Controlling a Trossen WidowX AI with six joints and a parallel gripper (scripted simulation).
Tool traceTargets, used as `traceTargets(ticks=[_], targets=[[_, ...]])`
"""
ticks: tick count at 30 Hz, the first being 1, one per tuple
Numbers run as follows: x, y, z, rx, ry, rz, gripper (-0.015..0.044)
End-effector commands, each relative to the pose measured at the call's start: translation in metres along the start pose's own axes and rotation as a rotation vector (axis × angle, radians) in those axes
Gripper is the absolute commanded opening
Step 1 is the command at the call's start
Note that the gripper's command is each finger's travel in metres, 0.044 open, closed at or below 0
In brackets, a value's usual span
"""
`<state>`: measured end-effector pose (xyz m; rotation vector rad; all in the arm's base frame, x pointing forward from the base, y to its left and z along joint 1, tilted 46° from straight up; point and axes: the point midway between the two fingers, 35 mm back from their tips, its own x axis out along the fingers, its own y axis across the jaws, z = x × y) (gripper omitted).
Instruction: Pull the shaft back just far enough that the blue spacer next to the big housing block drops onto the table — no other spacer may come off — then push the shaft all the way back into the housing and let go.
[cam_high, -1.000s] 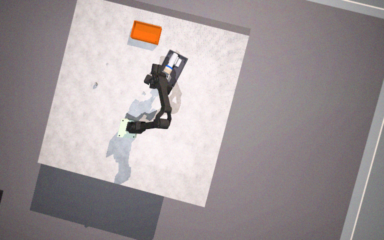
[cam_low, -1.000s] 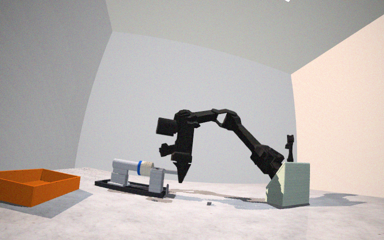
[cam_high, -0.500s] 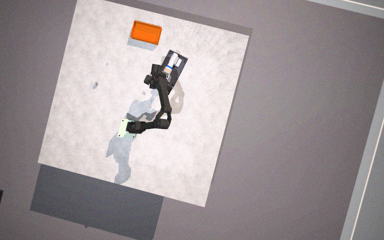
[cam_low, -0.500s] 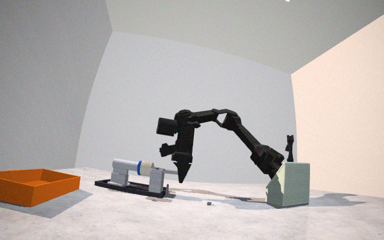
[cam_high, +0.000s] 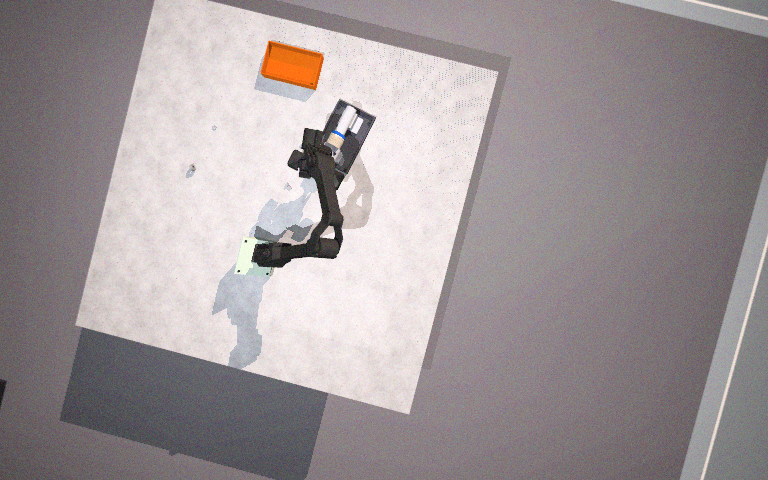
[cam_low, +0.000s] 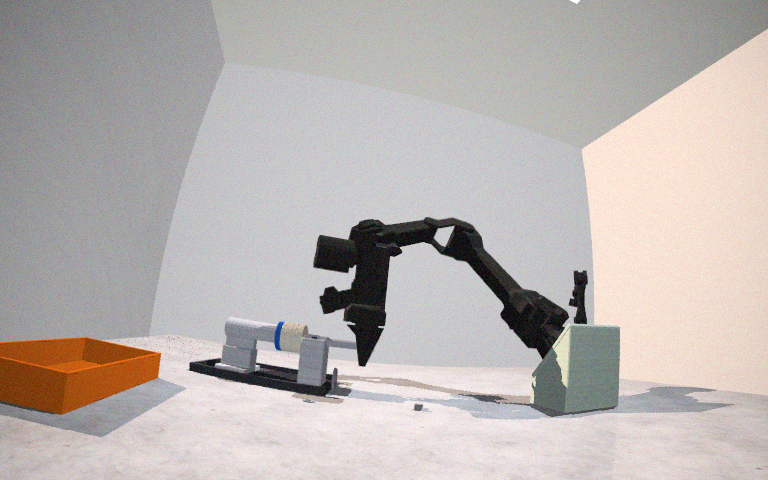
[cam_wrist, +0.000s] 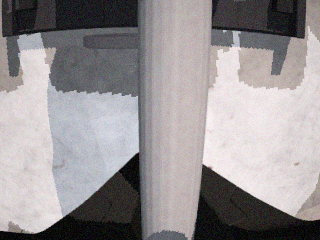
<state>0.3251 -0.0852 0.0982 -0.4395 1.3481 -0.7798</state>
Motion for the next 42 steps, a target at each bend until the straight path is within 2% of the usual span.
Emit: traceTargets(ticks=[1,42], targets=[[0.0005,0.001,-0.0021,0.0,0.005,0.005,0.0],[0.0005,0.0011,-0.0057,0.0,0.005,0.005,0.0]])
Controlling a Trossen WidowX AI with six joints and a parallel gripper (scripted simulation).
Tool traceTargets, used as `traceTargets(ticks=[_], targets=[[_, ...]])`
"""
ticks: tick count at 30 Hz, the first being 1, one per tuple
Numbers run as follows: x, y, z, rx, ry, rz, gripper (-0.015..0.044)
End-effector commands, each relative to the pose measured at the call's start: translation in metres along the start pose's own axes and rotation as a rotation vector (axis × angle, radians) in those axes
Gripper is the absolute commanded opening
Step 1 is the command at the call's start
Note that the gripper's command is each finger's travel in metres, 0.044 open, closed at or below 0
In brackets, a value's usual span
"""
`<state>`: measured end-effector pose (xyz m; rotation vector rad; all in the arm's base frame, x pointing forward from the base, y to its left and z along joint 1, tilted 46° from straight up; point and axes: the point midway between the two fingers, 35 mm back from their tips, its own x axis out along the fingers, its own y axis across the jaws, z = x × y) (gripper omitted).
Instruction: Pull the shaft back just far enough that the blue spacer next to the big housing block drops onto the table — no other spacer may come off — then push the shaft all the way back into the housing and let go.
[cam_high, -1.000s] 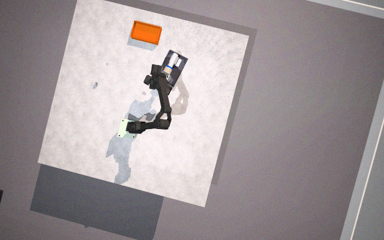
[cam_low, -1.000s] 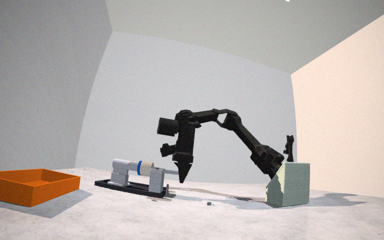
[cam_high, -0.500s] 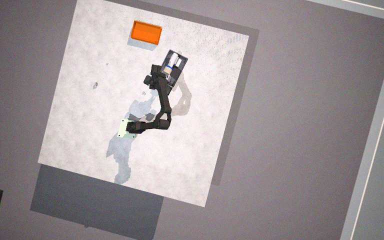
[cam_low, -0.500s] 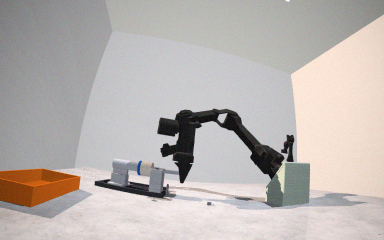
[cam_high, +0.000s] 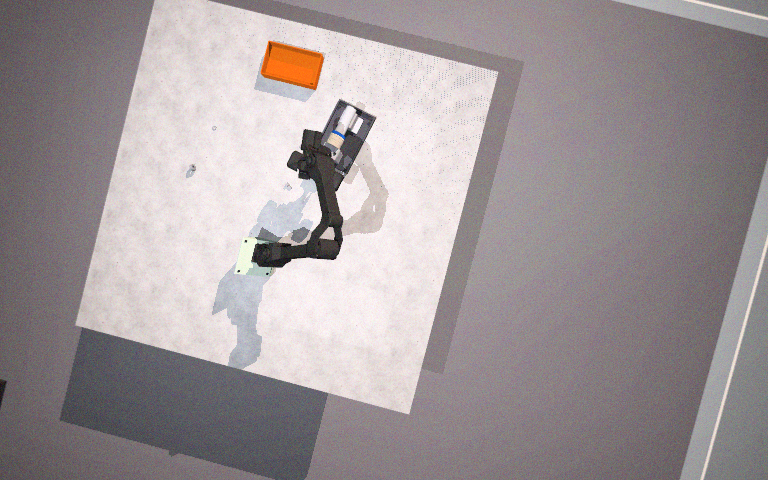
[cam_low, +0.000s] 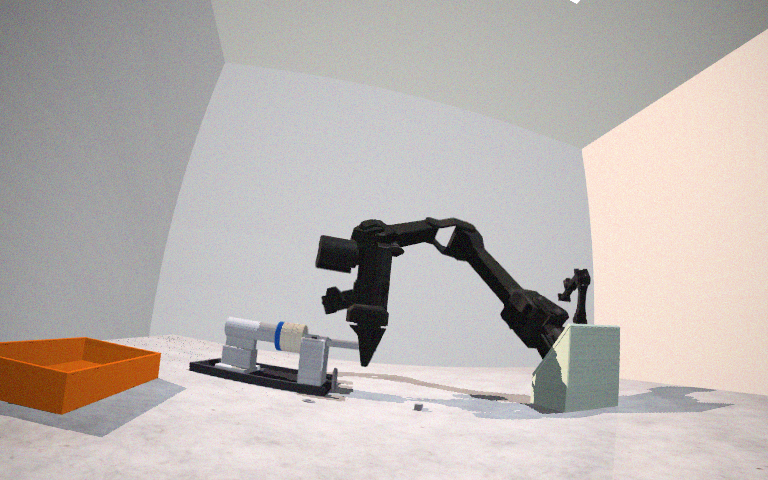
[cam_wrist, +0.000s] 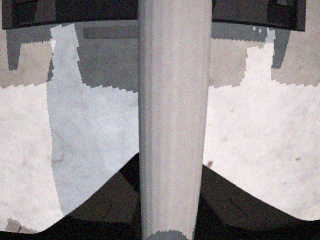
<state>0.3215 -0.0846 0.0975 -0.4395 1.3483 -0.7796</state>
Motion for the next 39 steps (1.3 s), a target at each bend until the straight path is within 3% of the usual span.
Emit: traceTargets(ticks=[1,39], targets=[[0.0005,0.001,-0.0021,0.0,0.005,0.004,0.0],[0.0005,0.0011,-0.0055,0.0,0.005,0.004,0.0]])
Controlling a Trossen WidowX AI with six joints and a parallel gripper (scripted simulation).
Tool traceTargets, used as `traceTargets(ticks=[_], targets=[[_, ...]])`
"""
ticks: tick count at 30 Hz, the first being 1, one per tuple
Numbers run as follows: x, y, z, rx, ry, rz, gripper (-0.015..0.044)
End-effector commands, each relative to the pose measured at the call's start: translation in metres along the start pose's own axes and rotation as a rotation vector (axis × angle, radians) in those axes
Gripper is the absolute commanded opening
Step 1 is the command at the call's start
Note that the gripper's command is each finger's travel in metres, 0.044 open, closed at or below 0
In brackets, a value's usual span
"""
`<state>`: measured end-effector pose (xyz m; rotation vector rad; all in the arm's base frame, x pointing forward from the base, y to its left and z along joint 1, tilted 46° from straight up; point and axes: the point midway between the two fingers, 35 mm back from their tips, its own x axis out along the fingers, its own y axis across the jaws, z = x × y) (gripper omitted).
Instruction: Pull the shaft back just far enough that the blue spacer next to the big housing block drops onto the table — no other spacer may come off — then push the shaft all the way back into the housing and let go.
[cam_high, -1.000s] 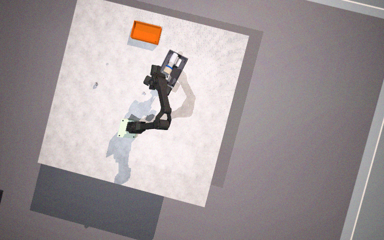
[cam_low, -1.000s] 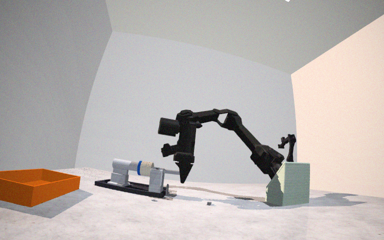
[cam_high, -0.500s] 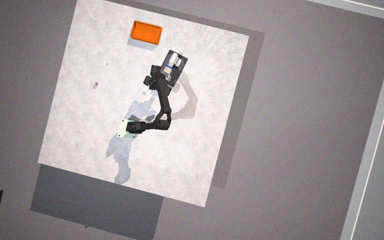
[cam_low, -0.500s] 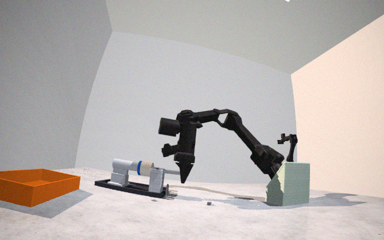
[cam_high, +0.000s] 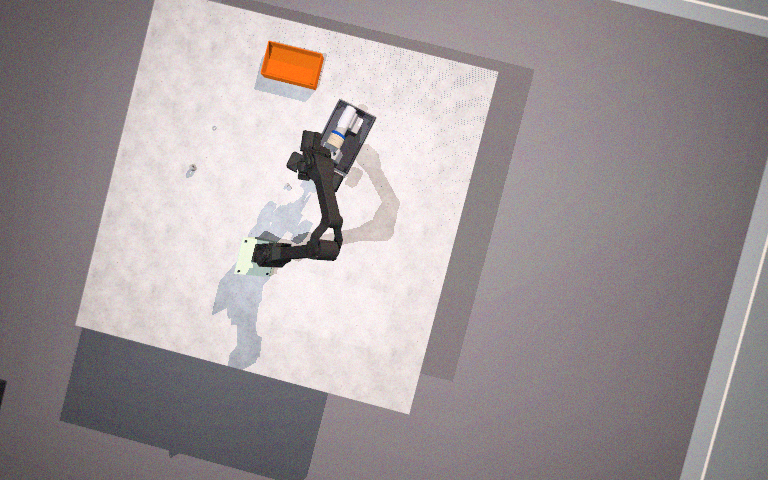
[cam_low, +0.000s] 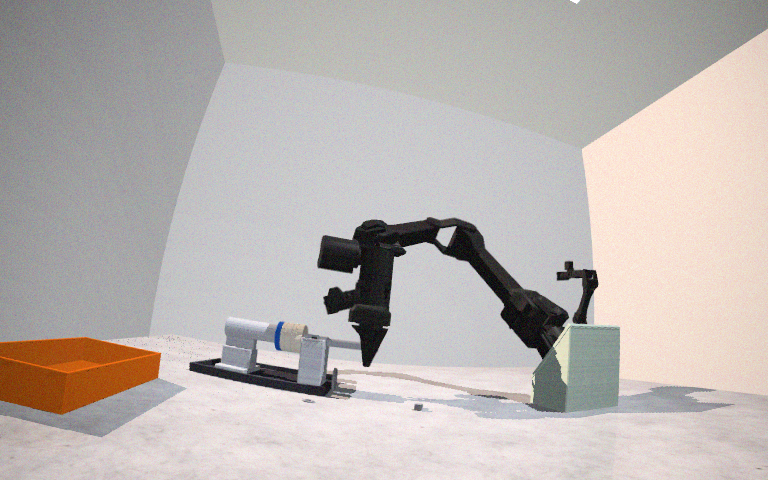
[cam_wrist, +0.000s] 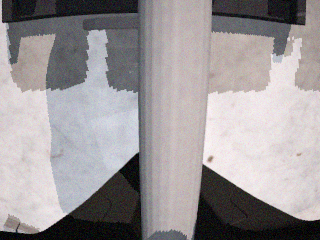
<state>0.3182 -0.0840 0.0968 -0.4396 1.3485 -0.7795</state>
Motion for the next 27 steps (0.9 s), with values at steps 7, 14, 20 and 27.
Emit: traceTargets(ticks=[7,14,20,27], targets=[[0.0005,0.001,-0.0026,0.0,0.005,0.004,0.0],[0.0005,0.001,-0.0032,0.0,0.005,0.004,0.0],[0.0005,0.001,-0.0039,0.0,0.005,0.004,0.0],[0.0005,0.001,-0.0044,0.0,0.005,0.004,0.0]])
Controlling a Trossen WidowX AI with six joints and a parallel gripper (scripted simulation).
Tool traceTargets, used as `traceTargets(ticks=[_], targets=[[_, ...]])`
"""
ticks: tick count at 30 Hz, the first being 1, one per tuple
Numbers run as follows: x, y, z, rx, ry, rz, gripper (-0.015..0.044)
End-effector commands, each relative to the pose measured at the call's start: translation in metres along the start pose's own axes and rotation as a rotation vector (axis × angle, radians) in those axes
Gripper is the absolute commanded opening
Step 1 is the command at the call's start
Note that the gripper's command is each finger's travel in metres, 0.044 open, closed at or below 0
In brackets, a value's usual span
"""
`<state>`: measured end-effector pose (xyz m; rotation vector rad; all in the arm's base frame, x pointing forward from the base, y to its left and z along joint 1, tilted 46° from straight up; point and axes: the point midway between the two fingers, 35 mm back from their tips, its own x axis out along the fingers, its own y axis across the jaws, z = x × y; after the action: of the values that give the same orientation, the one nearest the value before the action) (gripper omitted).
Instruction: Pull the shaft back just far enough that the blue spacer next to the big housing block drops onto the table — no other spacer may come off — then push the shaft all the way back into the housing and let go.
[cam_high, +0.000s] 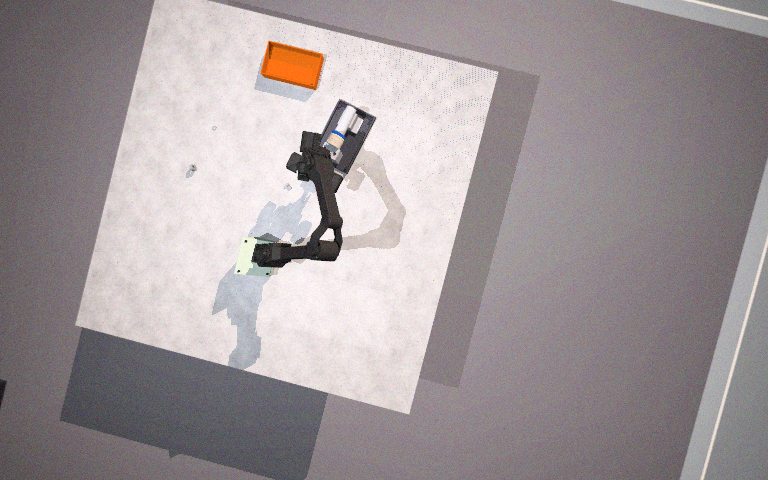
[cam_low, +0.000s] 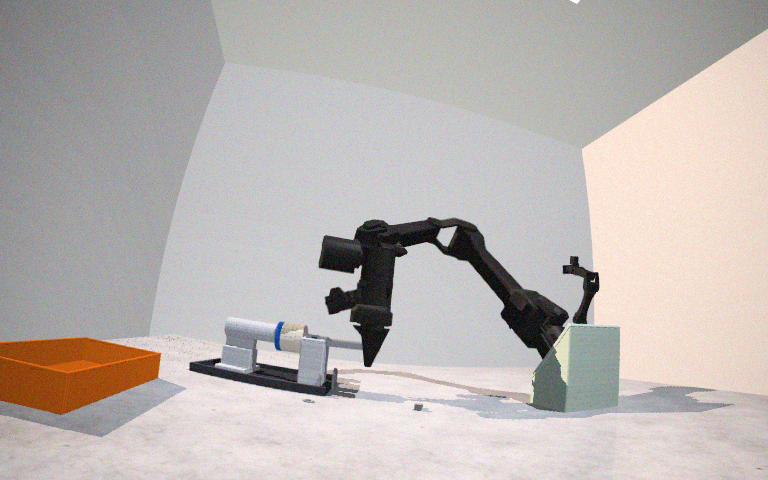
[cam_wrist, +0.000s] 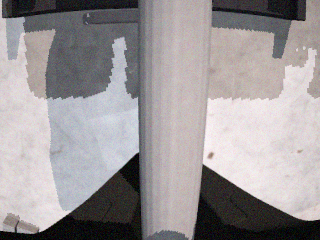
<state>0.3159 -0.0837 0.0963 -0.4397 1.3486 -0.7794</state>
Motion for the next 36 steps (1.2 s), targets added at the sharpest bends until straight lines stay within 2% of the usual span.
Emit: traceTargets(ticks=[1,36], targets=[[0.0005,0.001,-0.0022,0.0,0.005,0.004,0.0],[0.0005,0.001,-0.0052,0.0,0.005,0.004,0.0]])
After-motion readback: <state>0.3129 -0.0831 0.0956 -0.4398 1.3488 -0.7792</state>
